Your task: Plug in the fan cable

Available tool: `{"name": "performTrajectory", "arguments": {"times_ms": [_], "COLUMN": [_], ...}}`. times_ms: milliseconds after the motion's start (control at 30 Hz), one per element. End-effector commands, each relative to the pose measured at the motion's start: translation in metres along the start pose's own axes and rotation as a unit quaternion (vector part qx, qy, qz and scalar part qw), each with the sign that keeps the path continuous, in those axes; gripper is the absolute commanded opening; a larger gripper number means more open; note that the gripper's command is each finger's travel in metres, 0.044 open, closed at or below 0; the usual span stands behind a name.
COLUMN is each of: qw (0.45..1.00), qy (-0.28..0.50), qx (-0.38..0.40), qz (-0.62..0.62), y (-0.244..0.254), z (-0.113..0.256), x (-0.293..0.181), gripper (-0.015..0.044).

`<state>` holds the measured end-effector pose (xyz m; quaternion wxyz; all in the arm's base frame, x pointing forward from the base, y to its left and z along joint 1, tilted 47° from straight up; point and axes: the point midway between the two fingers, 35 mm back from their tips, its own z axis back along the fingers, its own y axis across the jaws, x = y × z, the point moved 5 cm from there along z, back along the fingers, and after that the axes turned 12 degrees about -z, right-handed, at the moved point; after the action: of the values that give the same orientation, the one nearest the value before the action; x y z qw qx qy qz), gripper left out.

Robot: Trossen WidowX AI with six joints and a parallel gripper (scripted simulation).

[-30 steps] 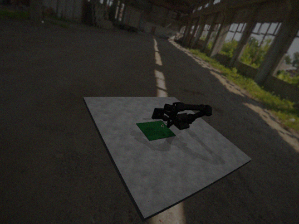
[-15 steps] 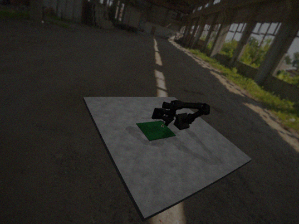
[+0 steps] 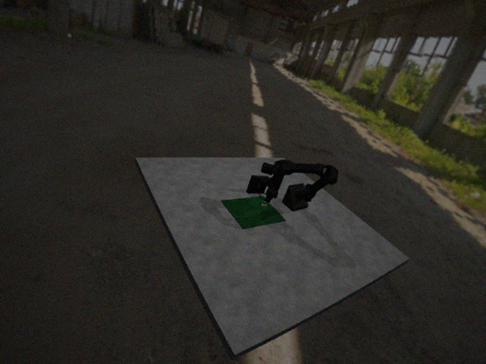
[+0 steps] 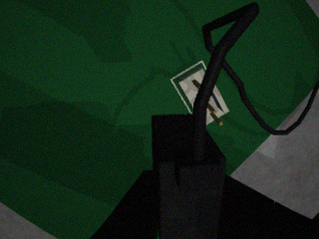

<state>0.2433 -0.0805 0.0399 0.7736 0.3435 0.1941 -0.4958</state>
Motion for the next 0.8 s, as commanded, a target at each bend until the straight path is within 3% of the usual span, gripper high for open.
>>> {"name": "performTrajectory", "arguments": {"times_ms": [0,367,767], "qw": [0.998,0.969,0.965], "qy": [0.0,0.002,0.002], "qx": [-0.003,-0.002,-0.002], "qz": [0.066,0.249,0.263], "y": [-0.005,-0.018,-0.023], "z": [-0.001,-0.002,-0.001], "x": [0.007,0.021,0.019], "gripper": [0.0,0.0,0.0]}}
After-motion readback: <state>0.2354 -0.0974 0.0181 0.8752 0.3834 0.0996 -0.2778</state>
